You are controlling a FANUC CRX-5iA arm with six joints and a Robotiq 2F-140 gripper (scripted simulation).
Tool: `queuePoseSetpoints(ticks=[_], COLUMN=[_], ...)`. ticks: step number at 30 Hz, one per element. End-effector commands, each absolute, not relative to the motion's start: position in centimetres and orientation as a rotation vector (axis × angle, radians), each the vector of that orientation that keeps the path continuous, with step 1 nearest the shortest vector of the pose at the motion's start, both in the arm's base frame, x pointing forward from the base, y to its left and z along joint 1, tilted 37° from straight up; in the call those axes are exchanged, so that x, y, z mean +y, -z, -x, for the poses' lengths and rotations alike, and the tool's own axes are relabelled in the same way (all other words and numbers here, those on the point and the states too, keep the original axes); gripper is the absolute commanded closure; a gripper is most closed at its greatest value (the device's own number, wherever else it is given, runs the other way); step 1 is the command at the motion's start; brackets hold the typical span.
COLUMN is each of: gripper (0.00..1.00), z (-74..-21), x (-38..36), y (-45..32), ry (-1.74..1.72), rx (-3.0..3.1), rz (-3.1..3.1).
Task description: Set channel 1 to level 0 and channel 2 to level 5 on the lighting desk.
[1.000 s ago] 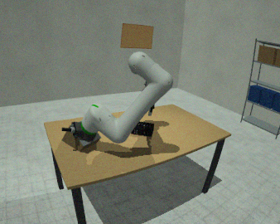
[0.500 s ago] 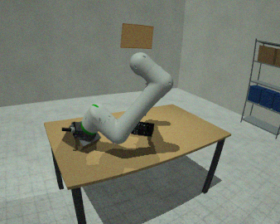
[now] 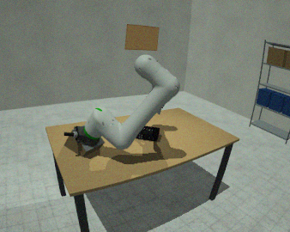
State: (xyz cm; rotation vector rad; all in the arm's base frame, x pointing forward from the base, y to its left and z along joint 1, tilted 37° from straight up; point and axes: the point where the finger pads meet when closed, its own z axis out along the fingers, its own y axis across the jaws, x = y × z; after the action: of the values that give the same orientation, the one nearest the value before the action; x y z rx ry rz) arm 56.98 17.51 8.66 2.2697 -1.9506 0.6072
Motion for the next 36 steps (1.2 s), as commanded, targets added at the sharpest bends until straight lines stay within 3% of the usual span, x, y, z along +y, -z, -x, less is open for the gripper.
queuePoseSetpoints(ticks=[1, 22, 36], gripper=[0.00, 0.00, 0.00], z=[-56.97, -56.97, -56.97], x=[17.51, 17.51, 17.51], y=[-8.62, -8.62, -8.62], ry=[-0.676, -0.824, -0.831], rx=[-2.236, -3.091, -3.100], rz=[-2.067, -1.002, -0.982])
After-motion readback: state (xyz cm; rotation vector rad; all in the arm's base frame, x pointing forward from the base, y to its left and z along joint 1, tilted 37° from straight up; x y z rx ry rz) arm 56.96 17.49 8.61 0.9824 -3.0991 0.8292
